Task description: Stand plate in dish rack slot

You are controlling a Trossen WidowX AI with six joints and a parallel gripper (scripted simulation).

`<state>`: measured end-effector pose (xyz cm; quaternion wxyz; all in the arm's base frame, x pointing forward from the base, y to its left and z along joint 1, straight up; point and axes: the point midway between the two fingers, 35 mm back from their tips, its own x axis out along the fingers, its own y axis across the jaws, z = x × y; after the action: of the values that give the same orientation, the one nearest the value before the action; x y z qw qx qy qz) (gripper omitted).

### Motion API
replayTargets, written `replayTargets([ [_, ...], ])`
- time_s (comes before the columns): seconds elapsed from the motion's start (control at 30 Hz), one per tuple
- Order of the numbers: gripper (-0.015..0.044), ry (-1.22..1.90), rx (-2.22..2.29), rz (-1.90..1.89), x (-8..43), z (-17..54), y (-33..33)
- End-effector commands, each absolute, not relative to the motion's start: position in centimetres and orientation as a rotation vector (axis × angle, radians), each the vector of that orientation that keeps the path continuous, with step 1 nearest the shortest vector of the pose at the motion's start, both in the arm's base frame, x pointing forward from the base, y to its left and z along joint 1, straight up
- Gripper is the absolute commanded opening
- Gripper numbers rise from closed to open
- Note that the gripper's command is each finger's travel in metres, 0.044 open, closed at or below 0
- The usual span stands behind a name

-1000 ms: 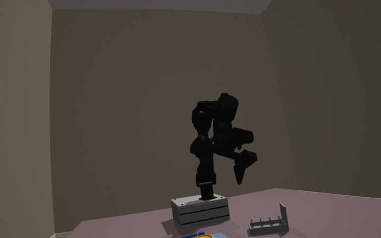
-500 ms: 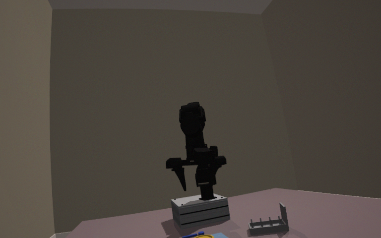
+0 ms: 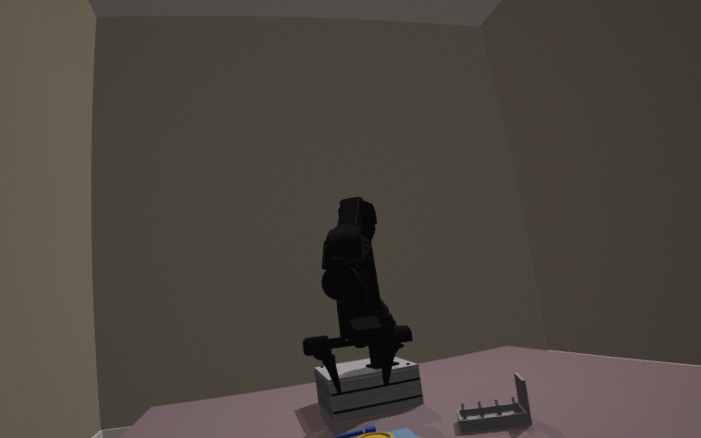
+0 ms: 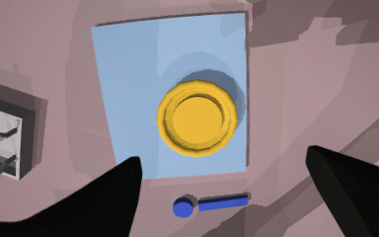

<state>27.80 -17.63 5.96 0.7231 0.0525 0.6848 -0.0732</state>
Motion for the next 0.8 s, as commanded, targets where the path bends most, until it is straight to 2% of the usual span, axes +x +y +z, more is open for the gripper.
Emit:
replayTargets([
  [0.0, 0.0400, 1.535, 0.127, -0.148, 26.8, 1.6, -17.2],
  [0.77, 0.0400, 1.534, 0.128, -0.147, 27.2, -1.1, -16.9],
])
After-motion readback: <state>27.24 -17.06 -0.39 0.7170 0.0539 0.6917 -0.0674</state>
